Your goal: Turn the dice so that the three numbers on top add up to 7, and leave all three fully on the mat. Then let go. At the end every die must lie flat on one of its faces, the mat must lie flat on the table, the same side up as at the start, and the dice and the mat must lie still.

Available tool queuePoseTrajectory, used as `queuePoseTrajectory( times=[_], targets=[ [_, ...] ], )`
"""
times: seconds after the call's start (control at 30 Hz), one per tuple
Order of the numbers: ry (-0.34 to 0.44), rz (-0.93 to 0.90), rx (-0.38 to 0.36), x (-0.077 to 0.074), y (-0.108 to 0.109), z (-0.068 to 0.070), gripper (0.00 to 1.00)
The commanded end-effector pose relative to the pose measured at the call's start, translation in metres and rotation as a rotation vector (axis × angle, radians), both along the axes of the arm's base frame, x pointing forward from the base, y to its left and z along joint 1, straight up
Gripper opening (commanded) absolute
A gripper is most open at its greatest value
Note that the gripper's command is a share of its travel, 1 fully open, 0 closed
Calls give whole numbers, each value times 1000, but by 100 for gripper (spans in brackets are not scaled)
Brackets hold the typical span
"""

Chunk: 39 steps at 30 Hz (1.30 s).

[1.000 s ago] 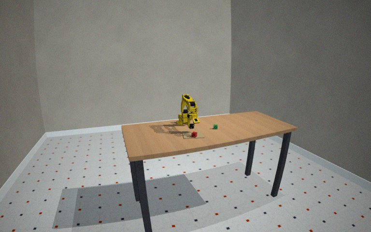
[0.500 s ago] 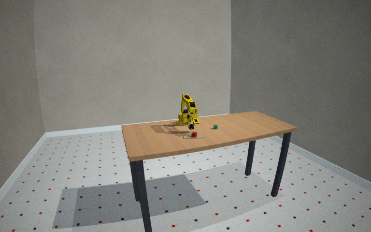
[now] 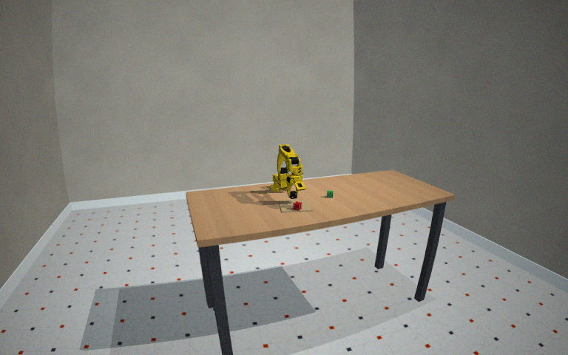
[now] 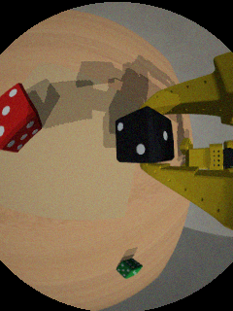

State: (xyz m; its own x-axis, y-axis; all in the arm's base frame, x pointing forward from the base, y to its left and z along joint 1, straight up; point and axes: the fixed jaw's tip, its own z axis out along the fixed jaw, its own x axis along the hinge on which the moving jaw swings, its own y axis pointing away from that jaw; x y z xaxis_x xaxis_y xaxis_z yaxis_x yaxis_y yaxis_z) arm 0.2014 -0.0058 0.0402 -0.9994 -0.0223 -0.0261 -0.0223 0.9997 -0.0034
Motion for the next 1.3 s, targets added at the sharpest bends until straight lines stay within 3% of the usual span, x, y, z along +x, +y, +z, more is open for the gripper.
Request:
queuePoseTrajectory(
  times=[0.0, 1.27],
  targets=[
    [-31, 5, -1, 4, 2, 3, 0],
    [-31, 5, -1, 4, 2, -9, 0]
  ],
)
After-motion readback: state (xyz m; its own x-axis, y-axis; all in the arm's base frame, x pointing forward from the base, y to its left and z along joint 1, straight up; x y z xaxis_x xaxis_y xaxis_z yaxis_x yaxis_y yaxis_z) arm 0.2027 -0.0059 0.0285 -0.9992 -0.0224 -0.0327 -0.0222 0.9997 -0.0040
